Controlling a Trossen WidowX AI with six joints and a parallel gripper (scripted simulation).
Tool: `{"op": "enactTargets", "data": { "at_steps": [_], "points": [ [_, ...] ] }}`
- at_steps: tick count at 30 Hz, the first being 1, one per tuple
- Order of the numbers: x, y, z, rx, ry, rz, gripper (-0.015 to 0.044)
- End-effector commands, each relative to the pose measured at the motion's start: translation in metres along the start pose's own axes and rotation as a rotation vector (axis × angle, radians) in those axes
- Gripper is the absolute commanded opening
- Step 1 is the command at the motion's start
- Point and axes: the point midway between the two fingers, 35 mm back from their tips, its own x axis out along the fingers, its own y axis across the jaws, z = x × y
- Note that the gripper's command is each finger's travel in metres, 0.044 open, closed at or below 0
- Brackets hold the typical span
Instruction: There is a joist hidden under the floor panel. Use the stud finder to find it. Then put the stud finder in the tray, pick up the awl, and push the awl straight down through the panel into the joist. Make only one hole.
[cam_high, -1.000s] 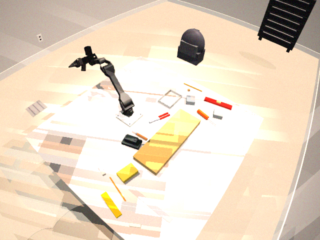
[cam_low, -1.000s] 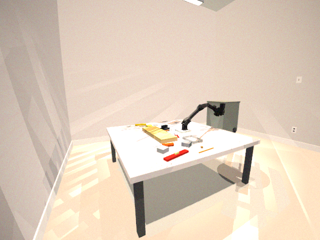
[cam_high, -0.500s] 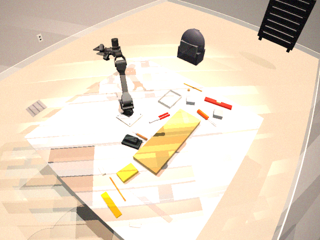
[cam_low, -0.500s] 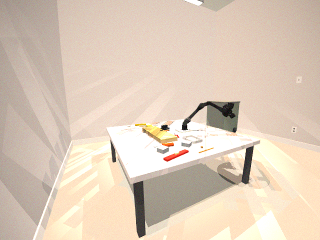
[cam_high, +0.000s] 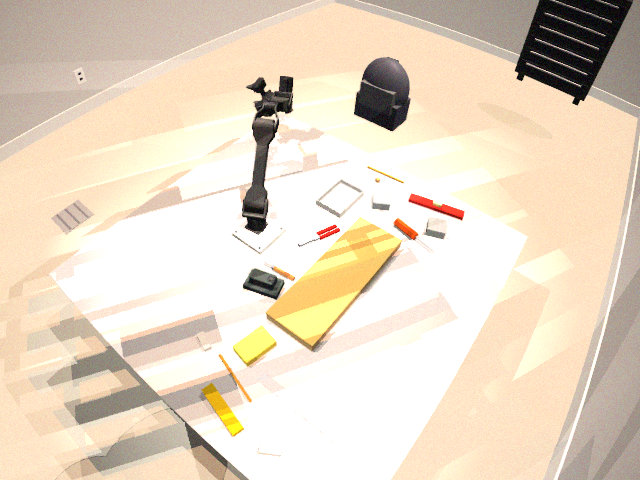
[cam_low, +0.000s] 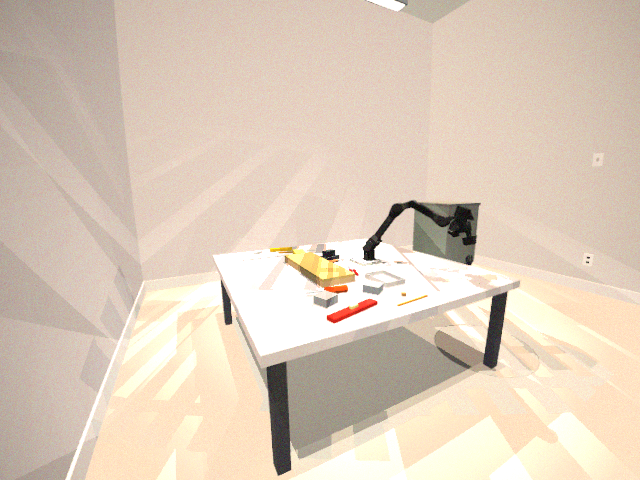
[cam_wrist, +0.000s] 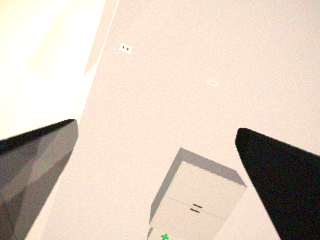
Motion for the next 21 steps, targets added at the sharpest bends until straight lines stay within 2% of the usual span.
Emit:
{"op": "enactTargets", "data": {
  "at_steps": [1,11,21],
  "points": [
    [-0.062,0.018,-0.029,0.107,0.141,0.075,0.044],
    [-0.236,0.064,-0.061,0.394,0.522,0.23,0.044],
    [-0.413,0.082,-0.031,0.707,0.939,0.291,0.044]
  ]
}}
